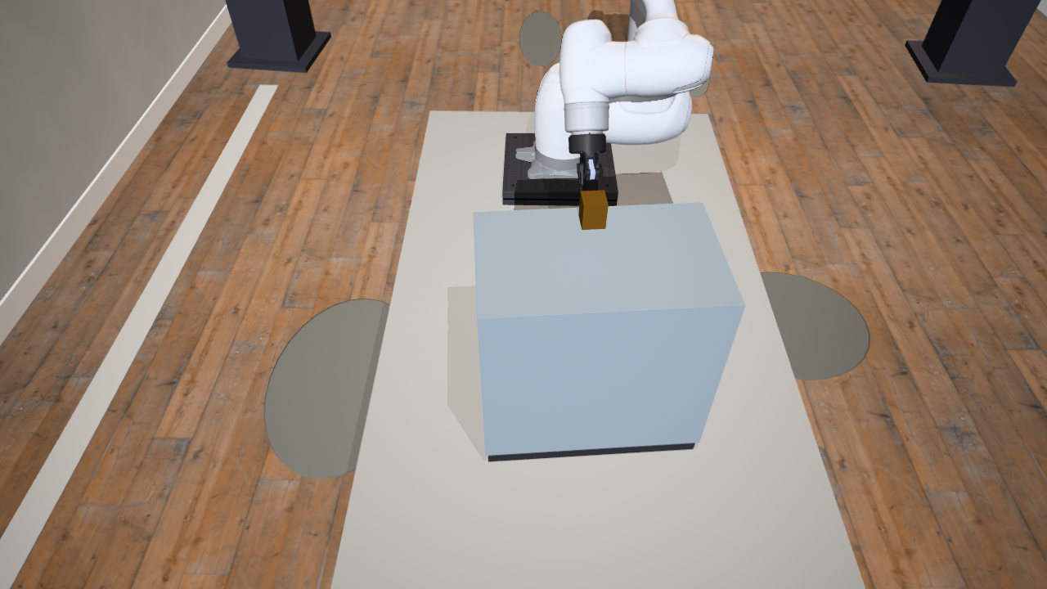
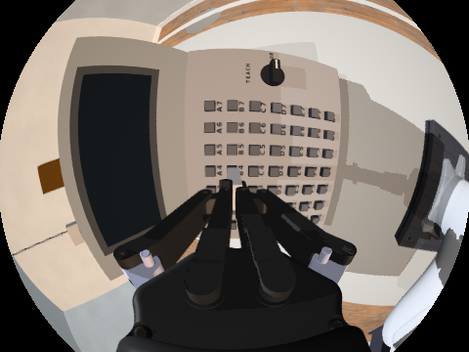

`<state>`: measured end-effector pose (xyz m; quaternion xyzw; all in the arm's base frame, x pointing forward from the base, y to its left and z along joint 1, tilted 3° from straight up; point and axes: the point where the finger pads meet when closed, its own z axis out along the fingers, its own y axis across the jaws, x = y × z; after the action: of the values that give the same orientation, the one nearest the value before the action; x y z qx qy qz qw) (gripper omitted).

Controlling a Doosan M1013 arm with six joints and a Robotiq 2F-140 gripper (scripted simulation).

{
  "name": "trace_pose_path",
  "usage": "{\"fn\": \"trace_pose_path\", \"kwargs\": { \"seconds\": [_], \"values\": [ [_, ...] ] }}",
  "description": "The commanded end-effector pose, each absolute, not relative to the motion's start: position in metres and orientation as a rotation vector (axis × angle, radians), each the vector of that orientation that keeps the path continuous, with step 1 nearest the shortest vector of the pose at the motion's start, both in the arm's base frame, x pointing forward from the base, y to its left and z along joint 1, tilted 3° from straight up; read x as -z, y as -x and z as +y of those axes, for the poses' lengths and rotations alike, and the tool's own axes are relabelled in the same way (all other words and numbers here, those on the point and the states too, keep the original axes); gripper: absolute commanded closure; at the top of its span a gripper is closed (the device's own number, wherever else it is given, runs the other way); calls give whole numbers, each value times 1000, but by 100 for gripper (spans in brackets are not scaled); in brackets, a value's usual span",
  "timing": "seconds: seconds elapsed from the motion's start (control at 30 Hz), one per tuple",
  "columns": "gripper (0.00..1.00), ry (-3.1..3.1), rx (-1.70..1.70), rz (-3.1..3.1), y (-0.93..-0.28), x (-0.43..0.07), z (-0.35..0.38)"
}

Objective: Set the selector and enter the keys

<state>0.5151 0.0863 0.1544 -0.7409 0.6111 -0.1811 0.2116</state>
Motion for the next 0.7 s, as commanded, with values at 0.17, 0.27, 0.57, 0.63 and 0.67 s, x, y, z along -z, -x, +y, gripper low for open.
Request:
{"fn": "trace_pose_path", "kwargs": {
  "seconds": [0.17,0.27,0.57,0.63,0.67],
  "values": [
    [100,2059,502,1698,-517,-153,87],
    [100,2059,502,1698,-519,-150,87],
    [100,2059,502,1698,-525,-140,88],
    [100,2059,502,1698,-527,-138,89],
    [100,2059,502,1698,-527,-138,89]
  ]
}}
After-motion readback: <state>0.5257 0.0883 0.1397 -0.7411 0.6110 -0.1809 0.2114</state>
